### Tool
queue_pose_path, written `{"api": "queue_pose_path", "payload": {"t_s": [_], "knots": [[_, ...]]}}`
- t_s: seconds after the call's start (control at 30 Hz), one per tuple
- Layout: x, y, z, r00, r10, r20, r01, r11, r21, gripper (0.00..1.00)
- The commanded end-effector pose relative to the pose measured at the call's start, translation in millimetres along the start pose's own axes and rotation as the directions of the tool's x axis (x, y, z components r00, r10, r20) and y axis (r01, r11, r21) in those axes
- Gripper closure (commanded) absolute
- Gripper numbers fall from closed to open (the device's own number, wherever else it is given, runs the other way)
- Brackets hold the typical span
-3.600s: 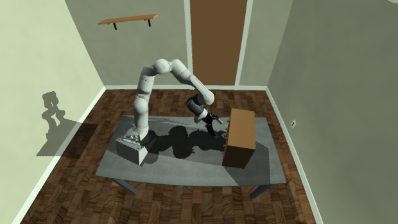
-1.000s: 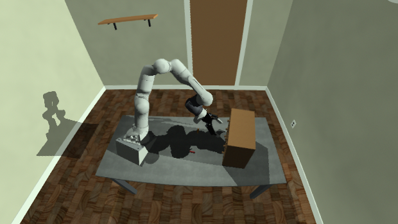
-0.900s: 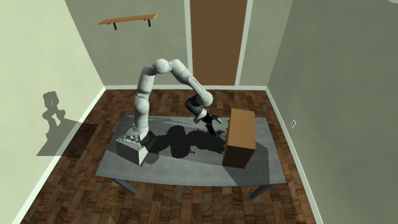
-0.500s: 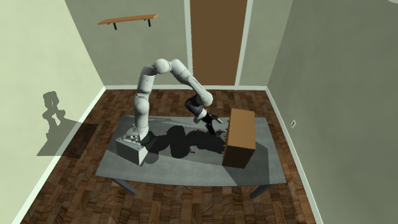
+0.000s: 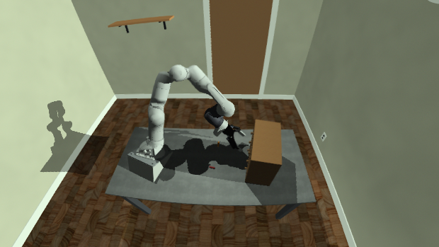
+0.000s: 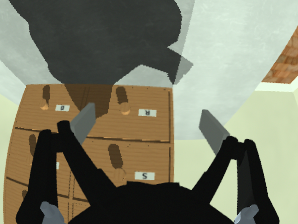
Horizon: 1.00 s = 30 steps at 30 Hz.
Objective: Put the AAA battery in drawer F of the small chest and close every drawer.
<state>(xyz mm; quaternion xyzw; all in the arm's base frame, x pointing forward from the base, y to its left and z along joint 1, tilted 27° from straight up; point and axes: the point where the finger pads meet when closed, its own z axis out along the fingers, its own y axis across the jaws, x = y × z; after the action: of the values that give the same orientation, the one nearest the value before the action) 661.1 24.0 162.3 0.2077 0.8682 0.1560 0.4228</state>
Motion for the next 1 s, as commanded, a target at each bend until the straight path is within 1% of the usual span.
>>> {"api": "queue_pose_path", "payload": {"t_s": [0.0, 0.17, 0.4, 0.47, 0.67, 0.8, 0.97], "knots": [[0, 1, 0.0, 1.0, -0.001, 0.002, 0.001, 1.0, -0.002, 0.0], [-7, 1, -6.7, 1.0, -0.001, 0.002, 0.001, 1.0, -0.002, 0.0], [-31, 1, -30.8, 1.0, -0.001, 0.002, 0.001, 1.0, -0.002, 0.0], [-31, 1, -30.8, 1.0, -0.001, 0.002, 0.001, 1.0, -0.002, 0.0], [-47, 1, -46.8, 1.0, -0.001, 0.002, 0.001, 1.0, -0.002, 0.0], [-51, 1, -50.8, 1.0, -0.001, 0.002, 0.001, 1.0, -0.002, 0.0], [-51, 1, -51.3, 1.0, -0.001, 0.002, 0.001, 1.0, -0.002, 0.0]]}}
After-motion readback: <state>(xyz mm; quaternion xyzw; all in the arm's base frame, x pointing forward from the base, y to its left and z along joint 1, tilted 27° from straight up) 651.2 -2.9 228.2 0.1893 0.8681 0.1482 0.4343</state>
